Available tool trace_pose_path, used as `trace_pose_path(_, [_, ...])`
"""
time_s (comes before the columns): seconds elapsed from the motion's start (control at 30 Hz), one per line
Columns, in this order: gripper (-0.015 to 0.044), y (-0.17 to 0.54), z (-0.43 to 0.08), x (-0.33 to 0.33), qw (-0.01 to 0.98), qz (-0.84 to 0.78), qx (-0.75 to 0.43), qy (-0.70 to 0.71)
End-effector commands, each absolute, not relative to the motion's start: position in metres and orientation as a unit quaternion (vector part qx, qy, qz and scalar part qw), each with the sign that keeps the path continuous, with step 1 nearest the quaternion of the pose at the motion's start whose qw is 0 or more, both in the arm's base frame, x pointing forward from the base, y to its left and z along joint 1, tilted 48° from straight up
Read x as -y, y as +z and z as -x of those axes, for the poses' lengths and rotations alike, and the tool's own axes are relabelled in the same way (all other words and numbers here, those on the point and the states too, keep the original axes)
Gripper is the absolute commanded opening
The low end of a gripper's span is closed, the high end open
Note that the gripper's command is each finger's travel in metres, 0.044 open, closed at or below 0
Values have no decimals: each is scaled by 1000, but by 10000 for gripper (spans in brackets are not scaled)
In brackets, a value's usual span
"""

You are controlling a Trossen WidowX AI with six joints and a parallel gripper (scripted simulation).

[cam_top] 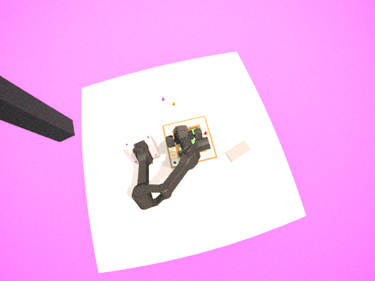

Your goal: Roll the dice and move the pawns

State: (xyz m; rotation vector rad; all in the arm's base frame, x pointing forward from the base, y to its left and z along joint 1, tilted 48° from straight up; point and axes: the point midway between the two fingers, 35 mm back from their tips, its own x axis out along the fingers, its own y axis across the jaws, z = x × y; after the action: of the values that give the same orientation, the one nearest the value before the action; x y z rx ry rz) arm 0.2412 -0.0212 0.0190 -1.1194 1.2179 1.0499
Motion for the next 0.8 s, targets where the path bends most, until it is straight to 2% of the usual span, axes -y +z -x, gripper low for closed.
trace_pose_path(0.0, [0, 19, -239, 19, 560, 473, -515, 445])
trace_pose_path(0.47, [0, 19, -239, 21, 557, 475, -516, 445])
trace_pose_path(0.77, [236, 20, -240, 19, 558, 475, -516, 445])
